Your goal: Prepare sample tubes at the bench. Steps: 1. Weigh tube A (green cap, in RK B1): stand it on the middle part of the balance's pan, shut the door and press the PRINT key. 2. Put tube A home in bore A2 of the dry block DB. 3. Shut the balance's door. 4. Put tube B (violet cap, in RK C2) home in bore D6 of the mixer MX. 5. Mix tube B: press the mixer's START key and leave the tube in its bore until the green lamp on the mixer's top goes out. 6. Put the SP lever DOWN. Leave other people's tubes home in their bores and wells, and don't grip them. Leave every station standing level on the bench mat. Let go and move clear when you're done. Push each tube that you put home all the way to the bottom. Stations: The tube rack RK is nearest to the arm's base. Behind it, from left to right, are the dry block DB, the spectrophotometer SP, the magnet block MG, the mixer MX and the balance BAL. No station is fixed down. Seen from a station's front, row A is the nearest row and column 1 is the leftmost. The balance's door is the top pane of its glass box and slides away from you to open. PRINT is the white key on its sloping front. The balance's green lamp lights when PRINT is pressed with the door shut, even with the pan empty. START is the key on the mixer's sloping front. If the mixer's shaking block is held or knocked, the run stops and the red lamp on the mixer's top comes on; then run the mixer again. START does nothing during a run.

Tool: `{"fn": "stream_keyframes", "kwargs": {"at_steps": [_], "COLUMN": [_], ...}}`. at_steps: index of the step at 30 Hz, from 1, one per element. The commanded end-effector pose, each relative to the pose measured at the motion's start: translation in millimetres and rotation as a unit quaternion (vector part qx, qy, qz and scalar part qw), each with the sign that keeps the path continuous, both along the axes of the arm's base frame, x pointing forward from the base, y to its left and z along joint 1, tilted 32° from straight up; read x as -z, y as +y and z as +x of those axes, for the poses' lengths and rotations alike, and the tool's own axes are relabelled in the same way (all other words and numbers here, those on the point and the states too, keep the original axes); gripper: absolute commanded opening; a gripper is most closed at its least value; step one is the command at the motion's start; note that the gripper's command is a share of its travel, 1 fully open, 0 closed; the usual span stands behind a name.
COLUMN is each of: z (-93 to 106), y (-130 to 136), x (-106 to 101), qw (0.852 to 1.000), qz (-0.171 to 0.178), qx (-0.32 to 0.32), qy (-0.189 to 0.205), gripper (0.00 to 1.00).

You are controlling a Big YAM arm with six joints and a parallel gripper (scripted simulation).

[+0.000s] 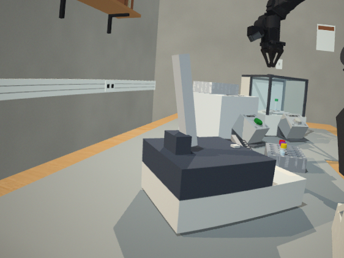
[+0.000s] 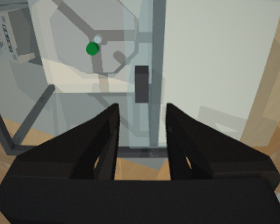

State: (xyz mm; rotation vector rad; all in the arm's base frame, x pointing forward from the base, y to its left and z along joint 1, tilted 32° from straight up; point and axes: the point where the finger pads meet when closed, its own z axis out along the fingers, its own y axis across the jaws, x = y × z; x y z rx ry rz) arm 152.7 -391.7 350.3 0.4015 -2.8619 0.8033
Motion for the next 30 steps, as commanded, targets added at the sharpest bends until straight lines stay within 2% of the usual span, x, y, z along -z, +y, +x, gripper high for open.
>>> {"fn": "stream_keyframes", "kwargs": {"at_steps": [1, 4, 5, 10, 13, 17, 18, 21, 22, 25, 29, 30], "z": [4.7, 4.9, 9.3, 5.8, 5.7, 6.4, 2.8, 2.8, -0.4, 0.8, 1.7, 7.2], "y": [6.3, 6.9, -0.1, 11.7, 14.9, 10.8, 11.4, 11.4, 26.0, 23.2, 24.3, 15.2], "x": [-40.4, -41.3, -28.5, -48.0, -52.7, -47.1, -36.4, -36.4, -25.1, -26.7, -18.7, -31.0], "qw": [0.999, 0.999, 1.000, 1.000, 0.999, 1.000, 1.000, 1.000, 1.000, 0.997, 0.991, 0.988], "qz": [-0.029, -0.028, -0.013, -0.027, -0.027, -0.019, -0.013, -0.013, -0.008, -0.018, -0.019, -0.028], "qx": [-0.001, -0.001, -0.001, -0.001, -0.001, 0.001, 0.000, 0.000, 0.014, 0.055, 0.110, 0.123], "qy": [-0.018, -0.017, -0.009, -0.017, -0.017, -0.013, -0.008, -0.008, -0.014, -0.046, -0.079, -0.094], "gripper": [0.30, 0.30, 0.30, 0.30, 0.30, 0.30, 0.30, 0.30, 0.36, 0.36, 0.36, 0.36]}}
